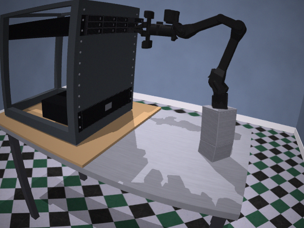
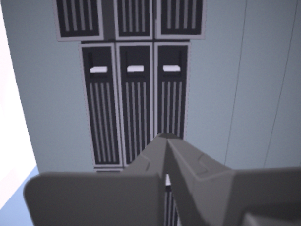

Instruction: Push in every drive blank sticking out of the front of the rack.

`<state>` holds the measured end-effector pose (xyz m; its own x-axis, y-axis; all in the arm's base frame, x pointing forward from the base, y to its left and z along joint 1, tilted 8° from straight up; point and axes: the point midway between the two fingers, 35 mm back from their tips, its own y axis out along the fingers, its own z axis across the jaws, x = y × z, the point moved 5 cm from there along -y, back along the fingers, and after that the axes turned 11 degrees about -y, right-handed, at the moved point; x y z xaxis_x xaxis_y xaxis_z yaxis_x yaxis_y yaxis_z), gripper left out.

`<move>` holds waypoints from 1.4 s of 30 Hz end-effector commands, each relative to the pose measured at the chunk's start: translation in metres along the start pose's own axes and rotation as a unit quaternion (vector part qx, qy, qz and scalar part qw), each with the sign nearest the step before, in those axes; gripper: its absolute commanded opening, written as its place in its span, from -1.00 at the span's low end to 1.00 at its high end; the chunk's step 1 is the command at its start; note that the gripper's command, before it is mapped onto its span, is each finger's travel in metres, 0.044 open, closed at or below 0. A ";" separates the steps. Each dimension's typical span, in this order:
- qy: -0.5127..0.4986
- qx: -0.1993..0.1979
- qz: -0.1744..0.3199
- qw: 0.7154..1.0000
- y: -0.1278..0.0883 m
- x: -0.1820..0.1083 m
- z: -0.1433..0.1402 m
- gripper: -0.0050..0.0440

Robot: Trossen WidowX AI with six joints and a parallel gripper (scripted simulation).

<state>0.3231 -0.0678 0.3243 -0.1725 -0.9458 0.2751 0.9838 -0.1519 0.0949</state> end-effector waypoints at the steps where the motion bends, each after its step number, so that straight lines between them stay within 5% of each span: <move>1: 0.000 0.004 0.000 1.000 -0.006 0.003 0.003 -1.00; 9: 0.000 0.004 0.000 1.000 -0.007 0.017 0.006 -1.00; 31: 0.000 0.004 0.000 1.000 -0.018 0.110 0.028 -1.00; 42: 0.000 0.004 0.000 1.000 -0.019 0.117 0.029 -1.00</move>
<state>0.2841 -0.1667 0.3729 -0.1737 -0.9472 0.2694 0.9840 -0.1559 0.0865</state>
